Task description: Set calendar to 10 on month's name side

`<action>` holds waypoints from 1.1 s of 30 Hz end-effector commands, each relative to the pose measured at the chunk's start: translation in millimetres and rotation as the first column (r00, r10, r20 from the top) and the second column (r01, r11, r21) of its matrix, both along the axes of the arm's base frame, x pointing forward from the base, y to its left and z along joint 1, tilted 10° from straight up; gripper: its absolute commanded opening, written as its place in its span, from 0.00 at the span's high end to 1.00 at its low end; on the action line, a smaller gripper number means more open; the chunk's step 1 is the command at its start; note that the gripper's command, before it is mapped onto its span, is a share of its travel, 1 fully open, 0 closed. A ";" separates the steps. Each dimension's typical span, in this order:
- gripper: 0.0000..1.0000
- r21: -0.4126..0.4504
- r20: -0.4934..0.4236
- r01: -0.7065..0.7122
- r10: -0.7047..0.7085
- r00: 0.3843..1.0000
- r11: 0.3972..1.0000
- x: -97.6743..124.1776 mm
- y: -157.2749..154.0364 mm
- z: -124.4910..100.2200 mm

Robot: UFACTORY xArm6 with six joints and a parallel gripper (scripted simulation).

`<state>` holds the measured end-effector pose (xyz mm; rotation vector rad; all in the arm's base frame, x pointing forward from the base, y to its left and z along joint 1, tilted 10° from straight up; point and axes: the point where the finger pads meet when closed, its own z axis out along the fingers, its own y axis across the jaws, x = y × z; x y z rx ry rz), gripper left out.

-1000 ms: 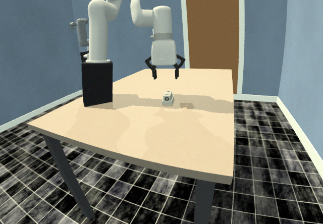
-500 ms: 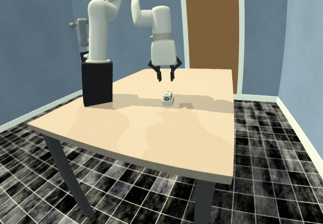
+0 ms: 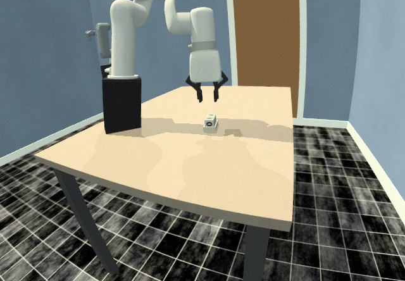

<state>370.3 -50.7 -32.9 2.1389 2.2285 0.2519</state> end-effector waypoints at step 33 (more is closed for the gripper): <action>0.51 0.000 0.004 0.000 0.000 1.000 1.000 3.7 1.5 -19.6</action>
